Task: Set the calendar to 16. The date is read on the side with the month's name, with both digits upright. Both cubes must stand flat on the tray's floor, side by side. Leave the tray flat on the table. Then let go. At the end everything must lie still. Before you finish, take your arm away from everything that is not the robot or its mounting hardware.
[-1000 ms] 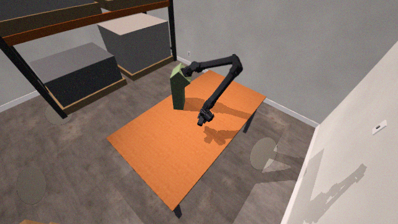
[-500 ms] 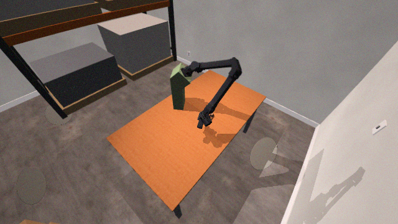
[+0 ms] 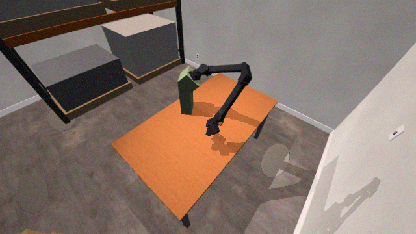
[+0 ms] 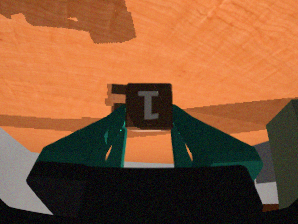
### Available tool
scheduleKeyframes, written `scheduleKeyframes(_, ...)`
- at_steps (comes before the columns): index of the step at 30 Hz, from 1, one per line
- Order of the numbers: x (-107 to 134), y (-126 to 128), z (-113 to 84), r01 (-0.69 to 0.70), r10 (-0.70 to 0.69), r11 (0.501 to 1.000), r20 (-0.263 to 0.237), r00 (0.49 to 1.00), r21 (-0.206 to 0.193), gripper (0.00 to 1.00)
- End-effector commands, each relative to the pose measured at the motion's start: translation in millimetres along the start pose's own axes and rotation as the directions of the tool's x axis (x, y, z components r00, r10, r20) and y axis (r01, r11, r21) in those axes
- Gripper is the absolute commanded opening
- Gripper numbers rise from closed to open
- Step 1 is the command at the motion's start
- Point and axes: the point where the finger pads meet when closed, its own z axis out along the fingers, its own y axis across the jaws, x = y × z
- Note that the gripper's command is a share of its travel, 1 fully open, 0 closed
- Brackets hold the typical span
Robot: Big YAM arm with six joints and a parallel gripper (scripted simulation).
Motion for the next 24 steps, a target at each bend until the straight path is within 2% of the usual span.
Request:
scheduleKeyframes(1,-6.2,-12.2,-3.5,0.001,-0.001,1.000,-0.028,1.000,0.006,0.28)
scheduleKeyframes(4,-8.2,-14.3,-5.3,-0.001,0.002,1.000,-0.070,0.998,0.009,0.28)
scheduleKeyframes(6,-8.2,-14.3,-5.3,-0.001,0.002,1.000,-0.070,0.998,0.009,0.28)
scheduleKeyframes(12,-8.6,-13.6,-6.1,-0.003,0.004,1.000,-0.175,0.985,0.005,0.28)
scheduleKeyframes(16,-8.0,-11.1,-6.0,-0.004,0.004,1.000,-0.223,0.975,-0.002,0.28)
scheduleKeyframes(19,-7.2,-9.8,-5.0,-0.004,0.003,1.000,-0.241,0.970,-0.003,0.28)
scheduleKeyframes(24,-7.6,-9.9,-5.7,-0.005,0.003,1.000,-0.243,0.970,-0.004,0.28)
